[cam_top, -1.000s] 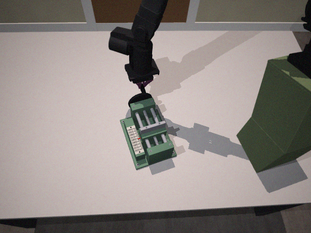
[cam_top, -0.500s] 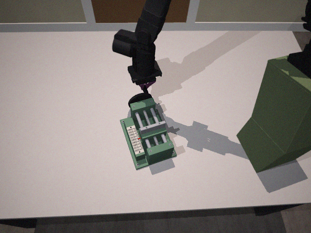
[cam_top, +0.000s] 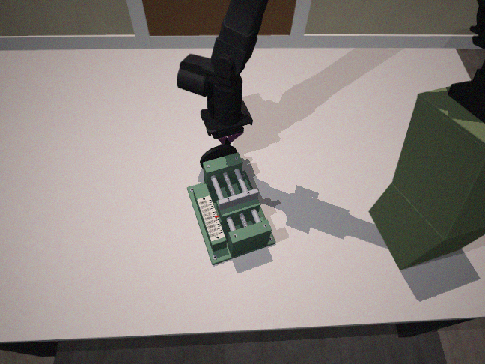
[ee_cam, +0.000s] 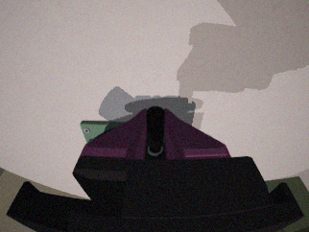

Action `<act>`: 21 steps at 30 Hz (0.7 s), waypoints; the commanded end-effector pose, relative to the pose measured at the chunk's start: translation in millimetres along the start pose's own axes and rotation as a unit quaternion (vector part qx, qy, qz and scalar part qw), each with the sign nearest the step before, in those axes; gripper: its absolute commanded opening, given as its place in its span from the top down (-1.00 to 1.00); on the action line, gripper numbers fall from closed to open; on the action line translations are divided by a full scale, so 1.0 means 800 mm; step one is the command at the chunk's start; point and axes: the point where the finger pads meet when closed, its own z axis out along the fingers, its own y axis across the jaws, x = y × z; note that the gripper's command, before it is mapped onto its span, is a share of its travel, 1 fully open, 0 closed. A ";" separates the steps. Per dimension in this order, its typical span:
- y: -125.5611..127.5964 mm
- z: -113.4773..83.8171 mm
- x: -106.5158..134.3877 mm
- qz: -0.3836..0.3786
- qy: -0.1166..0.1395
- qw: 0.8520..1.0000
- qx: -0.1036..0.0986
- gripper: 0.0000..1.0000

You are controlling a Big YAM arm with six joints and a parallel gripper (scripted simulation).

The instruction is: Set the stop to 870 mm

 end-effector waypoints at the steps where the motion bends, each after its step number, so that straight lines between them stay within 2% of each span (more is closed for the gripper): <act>1: -0.017 0.015 -0.005 0.001 0.002 1.000 0.014 0.87; 10: 0.003 0.031 -0.007 0.011 0.002 1.000 0.014 0.87; 21: 0.016 0.034 0.000 0.004 0.002 1.000 0.012 0.87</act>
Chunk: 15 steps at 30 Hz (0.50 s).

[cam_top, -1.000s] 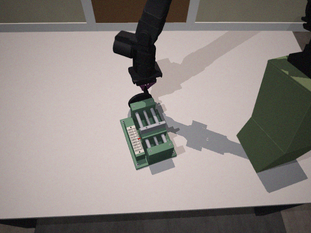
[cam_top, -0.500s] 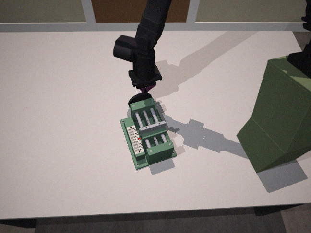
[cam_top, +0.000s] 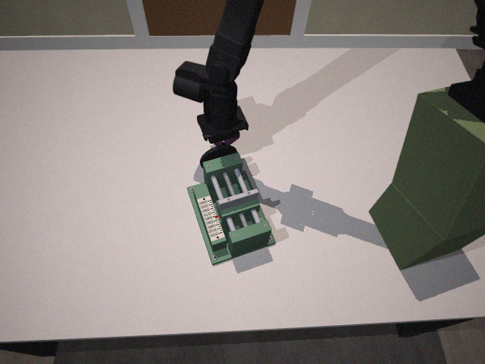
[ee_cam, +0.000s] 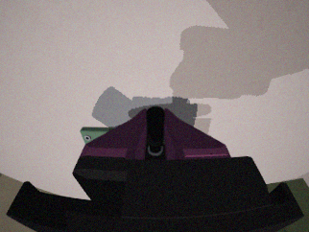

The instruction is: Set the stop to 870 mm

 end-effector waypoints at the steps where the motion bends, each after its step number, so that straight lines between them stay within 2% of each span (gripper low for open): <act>1: 0.012 0.015 0.002 0.000 -0.002 1.000 0.006 0.87; 6: 0.027 0.021 0.005 -0.002 -0.001 1.000 0.004 0.87; 9: 0.027 0.023 0.002 0.000 -0.002 1.000 0.003 0.87; 10: 0.019 0.027 -0.009 0.008 -0.004 1.000 0.005 0.87; 15: 0.022 0.026 -0.005 0.006 -0.001 1.000 0.008 0.87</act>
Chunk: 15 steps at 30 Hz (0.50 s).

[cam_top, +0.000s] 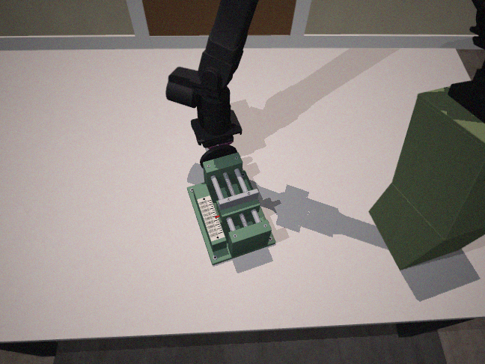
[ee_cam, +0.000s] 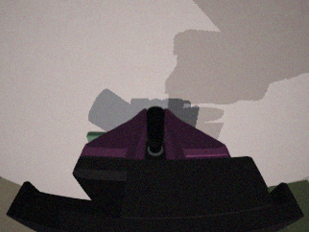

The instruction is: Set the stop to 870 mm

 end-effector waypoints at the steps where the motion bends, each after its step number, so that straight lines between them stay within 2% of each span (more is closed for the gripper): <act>1: 0.009 0.013 -0.002 0.004 0.001 1.000 0.004 0.87; 7: 0.034 0.011 0.005 -0.002 0.001 1.000 0.000 0.87; 15: 0.045 0.010 0.001 -0.001 -0.005 1.000 -0.010 0.87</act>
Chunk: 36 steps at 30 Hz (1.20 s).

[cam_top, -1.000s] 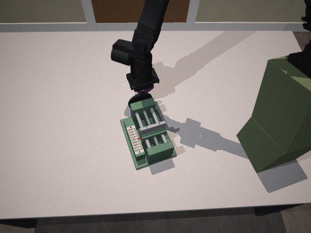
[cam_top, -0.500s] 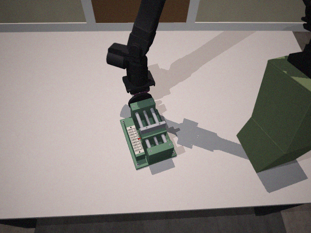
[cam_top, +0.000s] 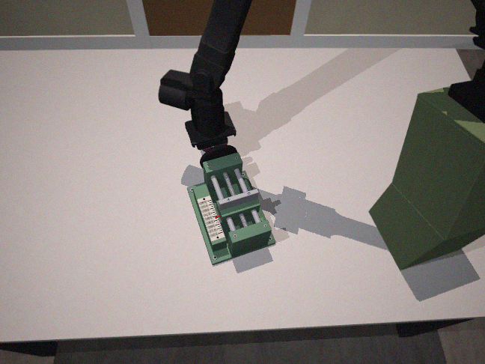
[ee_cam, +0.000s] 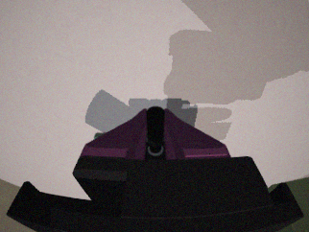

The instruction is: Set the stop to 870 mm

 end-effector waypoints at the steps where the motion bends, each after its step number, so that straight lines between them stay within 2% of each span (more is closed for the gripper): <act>1: 0.030 0.008 0.001 -0.001 -0.007 1.000 -0.017 0.87; 4: 0.028 0.007 0.006 -0.003 0.001 1.000 -0.008 0.87; 14: 0.046 0.000 0.002 -0.001 -0.005 1.000 -0.016 0.87; 21: 0.046 -0.002 0.005 -0.003 0.000 1.000 -0.009 0.87; 31: 0.066 -0.009 0.001 0.000 -0.007 1.000 -0.018 0.87; 36: 0.065 -0.010 0.002 -0.001 -0.005 1.000 -0.016 0.87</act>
